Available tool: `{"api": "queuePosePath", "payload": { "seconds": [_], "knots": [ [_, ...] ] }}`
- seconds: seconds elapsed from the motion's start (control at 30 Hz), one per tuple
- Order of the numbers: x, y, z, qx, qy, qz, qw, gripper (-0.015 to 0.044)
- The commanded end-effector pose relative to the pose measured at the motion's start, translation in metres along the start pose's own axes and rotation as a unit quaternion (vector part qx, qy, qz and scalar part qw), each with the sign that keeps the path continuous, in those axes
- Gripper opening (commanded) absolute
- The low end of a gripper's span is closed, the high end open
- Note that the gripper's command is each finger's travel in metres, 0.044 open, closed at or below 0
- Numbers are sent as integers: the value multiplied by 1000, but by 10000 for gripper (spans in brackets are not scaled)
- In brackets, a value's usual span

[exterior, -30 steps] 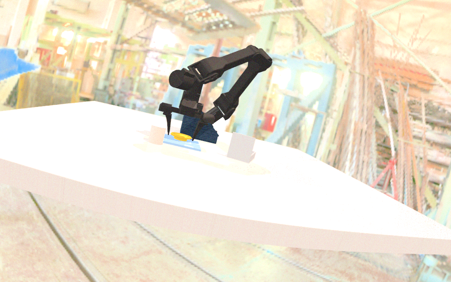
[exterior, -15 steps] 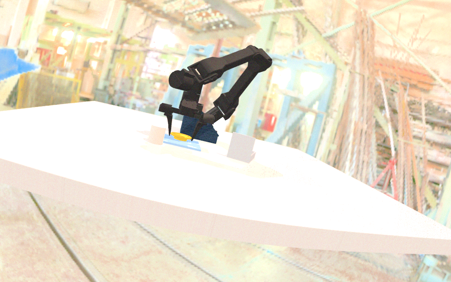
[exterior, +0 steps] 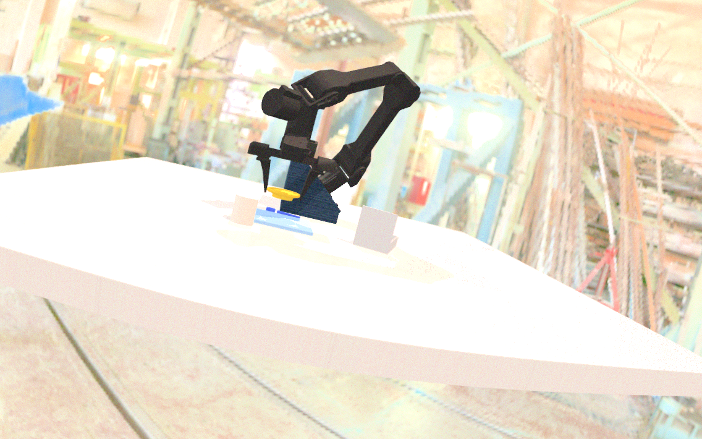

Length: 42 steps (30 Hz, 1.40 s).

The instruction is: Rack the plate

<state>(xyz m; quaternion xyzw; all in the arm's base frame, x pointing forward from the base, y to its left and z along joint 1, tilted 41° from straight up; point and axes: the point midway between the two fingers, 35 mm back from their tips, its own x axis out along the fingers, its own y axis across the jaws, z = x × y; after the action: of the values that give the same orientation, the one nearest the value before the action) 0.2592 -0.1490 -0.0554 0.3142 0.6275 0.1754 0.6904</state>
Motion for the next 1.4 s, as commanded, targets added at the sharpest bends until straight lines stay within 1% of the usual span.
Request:
{"api": "queuePosePath", "payload": {
  "seconds": [0.0,0.47,0.8,1.0,1.37],
  "knots": [
    [-23,-2,4,-6,-2,-6,1000,0],
    [-85,-4,6,-5,-2,-6,1000,0],
    [-121,-4,6,-6,-1,-4,1000,0],
    [-129,-2,7,-3,-1,-4,1000,0],
    [-137,51,12,173,-6,-20,985,0]
  ]
}}
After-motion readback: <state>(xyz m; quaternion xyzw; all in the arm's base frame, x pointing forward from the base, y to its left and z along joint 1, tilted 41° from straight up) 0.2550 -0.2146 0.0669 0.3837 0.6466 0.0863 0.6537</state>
